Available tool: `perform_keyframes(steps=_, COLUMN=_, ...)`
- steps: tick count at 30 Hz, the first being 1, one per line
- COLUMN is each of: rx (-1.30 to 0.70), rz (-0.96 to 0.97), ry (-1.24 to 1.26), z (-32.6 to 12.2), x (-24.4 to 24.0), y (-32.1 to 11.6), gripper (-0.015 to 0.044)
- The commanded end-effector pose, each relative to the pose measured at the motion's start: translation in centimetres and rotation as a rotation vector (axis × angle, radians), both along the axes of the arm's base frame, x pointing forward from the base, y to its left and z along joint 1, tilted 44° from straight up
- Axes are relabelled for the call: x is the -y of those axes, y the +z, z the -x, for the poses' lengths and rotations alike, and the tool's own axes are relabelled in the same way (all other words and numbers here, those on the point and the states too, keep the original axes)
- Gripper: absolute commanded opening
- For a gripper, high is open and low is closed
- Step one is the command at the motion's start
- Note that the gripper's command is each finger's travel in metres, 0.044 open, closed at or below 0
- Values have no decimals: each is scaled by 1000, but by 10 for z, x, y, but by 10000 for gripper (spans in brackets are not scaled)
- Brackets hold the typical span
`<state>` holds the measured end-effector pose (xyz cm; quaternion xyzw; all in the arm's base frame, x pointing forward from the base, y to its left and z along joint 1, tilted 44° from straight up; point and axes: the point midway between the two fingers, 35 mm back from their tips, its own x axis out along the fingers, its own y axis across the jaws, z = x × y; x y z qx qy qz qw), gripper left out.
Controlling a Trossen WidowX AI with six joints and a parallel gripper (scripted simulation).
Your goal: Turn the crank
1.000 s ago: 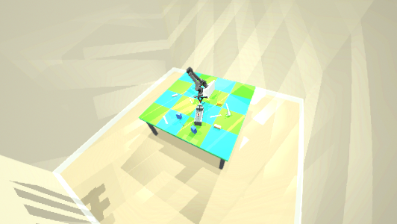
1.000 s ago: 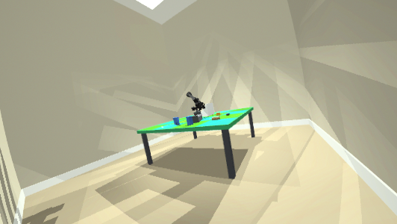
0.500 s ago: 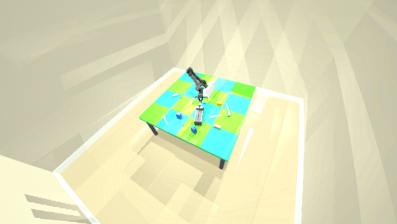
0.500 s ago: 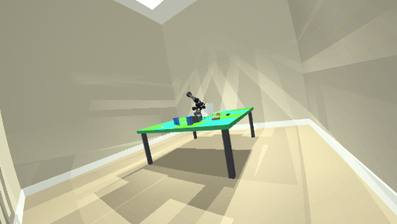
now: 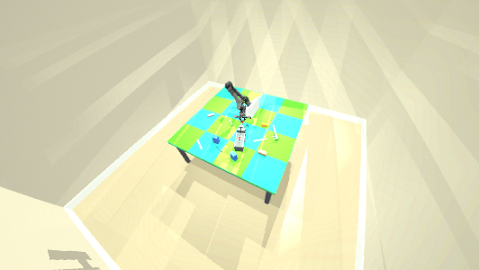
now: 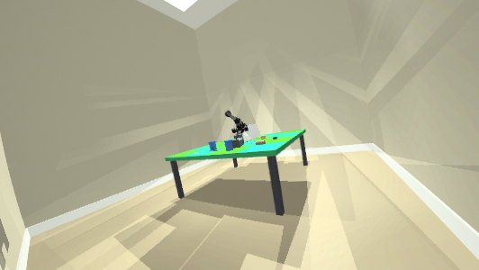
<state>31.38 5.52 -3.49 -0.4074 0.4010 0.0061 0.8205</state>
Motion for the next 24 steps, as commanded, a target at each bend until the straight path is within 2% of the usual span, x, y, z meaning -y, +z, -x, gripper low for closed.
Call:
perform_keyframes(steps=1, rx=-18, rz=-11, ry=19, z=3, x=-5, y=-7, gripper=0)
perform_keyframes(steps=24, rx=-18, rz=-12, ry=19, z=6, x=-7, y=-15, gripper=0)
